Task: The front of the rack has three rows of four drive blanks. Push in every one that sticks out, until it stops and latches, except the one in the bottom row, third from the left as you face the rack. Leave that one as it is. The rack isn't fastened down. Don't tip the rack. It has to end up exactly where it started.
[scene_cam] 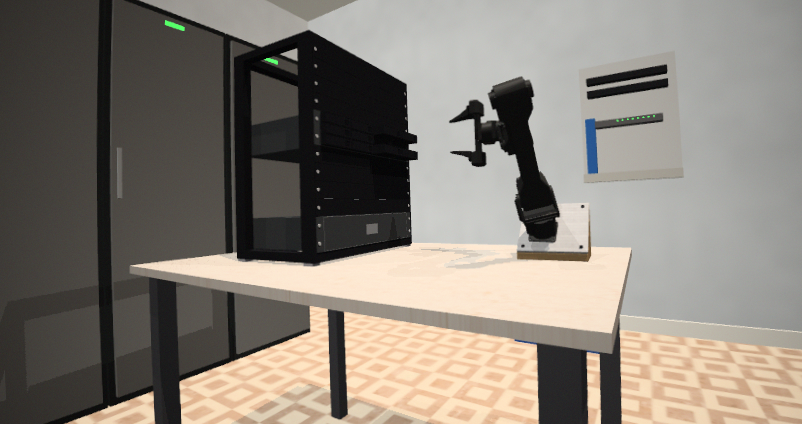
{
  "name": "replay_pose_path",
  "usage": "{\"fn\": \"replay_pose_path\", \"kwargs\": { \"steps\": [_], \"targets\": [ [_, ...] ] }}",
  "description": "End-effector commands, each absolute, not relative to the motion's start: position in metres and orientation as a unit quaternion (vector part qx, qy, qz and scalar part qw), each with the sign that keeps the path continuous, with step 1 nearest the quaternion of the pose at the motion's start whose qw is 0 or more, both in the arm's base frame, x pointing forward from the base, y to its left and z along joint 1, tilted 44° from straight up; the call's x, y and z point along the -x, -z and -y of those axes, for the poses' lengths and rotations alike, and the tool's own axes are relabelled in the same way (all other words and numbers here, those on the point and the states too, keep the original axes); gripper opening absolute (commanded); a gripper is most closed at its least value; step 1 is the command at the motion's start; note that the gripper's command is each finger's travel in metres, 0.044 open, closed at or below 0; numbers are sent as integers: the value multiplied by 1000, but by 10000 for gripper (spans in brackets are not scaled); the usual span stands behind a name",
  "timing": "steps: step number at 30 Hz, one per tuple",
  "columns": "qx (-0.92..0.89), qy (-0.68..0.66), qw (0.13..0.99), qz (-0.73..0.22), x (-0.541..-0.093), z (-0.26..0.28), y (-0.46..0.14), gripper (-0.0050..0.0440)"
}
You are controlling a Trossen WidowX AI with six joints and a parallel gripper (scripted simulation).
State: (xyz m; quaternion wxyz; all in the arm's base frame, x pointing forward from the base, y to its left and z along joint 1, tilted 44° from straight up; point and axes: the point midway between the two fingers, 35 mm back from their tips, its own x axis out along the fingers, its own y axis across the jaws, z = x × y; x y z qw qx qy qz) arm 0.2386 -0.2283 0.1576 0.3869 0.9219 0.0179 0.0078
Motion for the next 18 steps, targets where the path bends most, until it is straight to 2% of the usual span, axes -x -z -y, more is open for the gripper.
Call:
{"fn": "replay_pose_path", "kwargs": {
  "steps": [1, 18],
  "targets": [
    [-921, -10, 389, -18, -239, 229, -160, 440],
    [-921, -10, 389, -17, -255, 223, -165, 440]
  ]
}}
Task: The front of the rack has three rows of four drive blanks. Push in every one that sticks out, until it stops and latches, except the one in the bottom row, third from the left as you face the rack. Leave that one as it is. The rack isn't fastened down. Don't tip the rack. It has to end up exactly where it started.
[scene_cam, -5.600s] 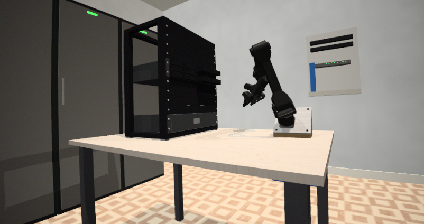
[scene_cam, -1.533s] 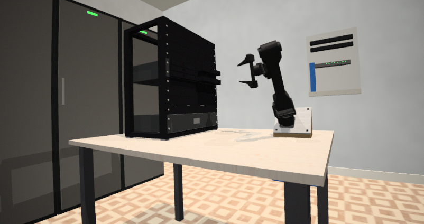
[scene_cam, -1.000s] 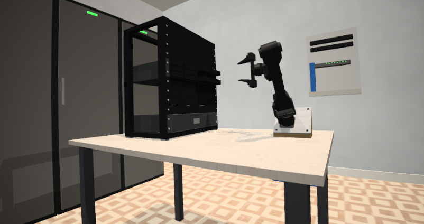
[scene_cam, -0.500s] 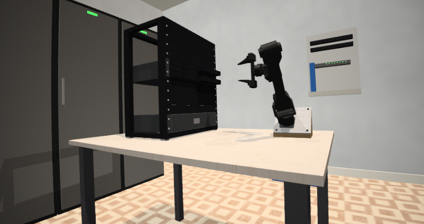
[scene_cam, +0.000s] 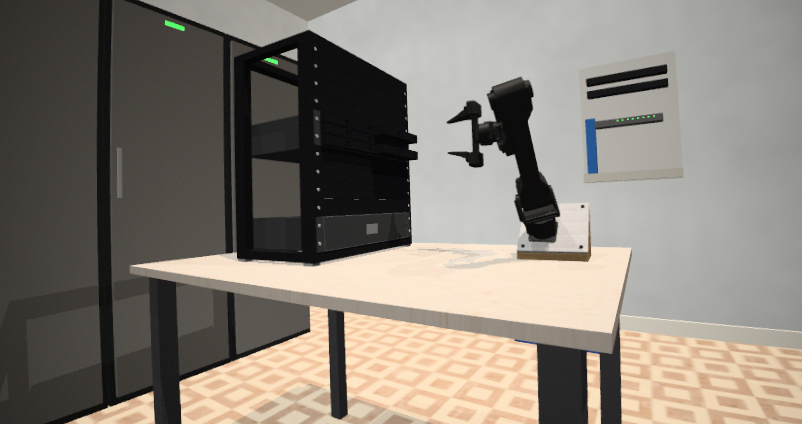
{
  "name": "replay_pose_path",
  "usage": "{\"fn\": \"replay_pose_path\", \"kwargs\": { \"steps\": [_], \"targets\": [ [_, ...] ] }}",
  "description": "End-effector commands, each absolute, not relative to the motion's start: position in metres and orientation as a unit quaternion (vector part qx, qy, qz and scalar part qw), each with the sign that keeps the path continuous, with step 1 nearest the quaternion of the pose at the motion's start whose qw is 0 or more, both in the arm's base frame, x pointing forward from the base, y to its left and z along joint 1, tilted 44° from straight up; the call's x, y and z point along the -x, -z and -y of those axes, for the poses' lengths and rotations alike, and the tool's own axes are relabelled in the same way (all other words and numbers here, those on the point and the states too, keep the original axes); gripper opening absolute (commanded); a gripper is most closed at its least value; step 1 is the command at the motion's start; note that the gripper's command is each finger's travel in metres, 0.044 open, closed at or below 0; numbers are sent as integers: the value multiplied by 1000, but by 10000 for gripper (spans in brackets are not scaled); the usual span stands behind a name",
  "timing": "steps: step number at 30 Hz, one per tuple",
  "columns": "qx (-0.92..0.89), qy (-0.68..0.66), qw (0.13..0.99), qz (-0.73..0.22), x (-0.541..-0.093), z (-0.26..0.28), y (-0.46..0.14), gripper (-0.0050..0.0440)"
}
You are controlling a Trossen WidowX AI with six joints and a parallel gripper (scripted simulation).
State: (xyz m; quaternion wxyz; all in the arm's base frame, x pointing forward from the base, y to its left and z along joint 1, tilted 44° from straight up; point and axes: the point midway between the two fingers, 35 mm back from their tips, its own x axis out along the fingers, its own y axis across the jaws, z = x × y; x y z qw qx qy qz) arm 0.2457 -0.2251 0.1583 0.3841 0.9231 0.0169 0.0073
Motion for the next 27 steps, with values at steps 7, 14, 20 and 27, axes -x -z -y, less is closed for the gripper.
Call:
{"fn": "replay_pose_path", "kwargs": {
  "steps": [7, 14, 20, 27],
  "targets": [
    [-921, -10, 389, -17, -278, 214, -173, 440],
    [-921, -10, 389, -17, -314, 201, -184, 440],
    [-921, -10, 389, -17, -327, 196, -189, 440],
    [-921, -10, 389, -17, -332, 194, -190, 440]
  ]
}}
